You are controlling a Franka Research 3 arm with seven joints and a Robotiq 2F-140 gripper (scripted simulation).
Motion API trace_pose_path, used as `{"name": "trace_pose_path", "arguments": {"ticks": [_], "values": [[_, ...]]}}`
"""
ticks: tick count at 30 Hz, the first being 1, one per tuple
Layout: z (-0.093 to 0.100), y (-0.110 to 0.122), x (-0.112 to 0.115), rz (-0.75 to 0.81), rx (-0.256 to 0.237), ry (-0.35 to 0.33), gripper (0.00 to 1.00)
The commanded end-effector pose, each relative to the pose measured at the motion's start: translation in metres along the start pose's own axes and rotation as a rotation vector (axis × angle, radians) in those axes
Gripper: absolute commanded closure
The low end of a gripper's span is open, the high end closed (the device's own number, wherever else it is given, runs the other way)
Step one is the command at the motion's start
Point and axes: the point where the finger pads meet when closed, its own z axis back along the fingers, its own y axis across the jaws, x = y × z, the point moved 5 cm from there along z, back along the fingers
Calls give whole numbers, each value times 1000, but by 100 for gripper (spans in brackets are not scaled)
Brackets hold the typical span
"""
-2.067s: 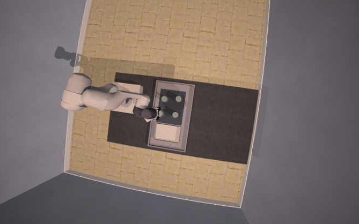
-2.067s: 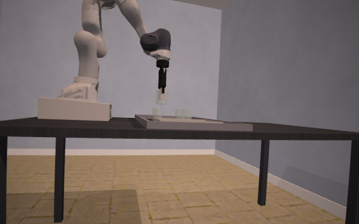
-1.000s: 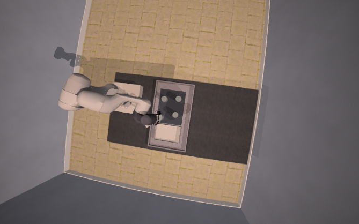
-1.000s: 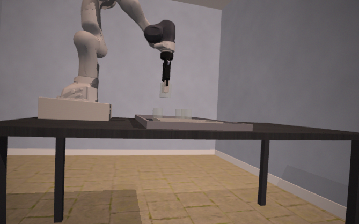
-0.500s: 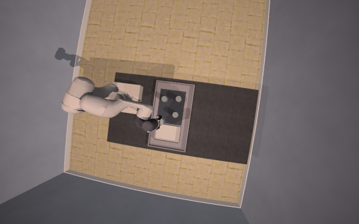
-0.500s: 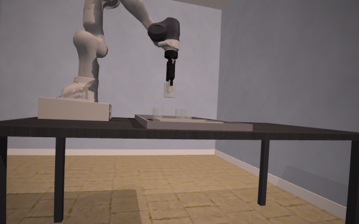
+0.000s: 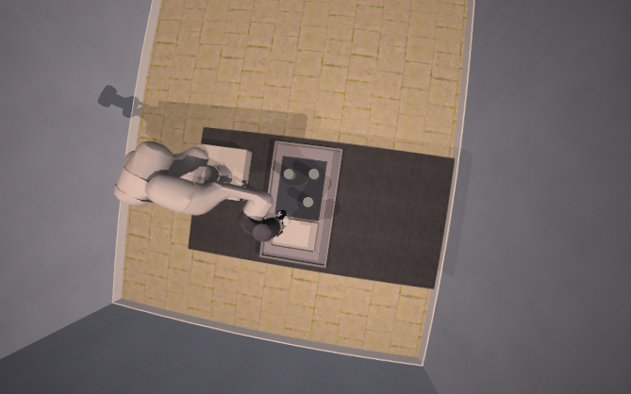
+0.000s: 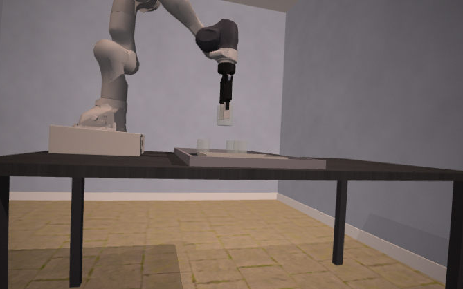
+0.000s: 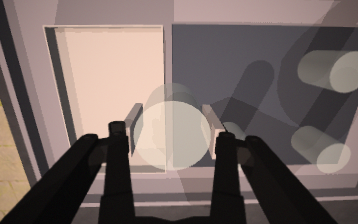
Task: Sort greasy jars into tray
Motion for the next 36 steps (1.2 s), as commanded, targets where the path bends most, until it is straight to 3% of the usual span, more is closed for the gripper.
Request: {"name": "trace_pose_path", "arguments": {"ticks": [1, 36], "values": [[-1, -12, 2, 30, 2, 7, 100], [-1, -106, 43, 30, 2, 7, 100]]}}
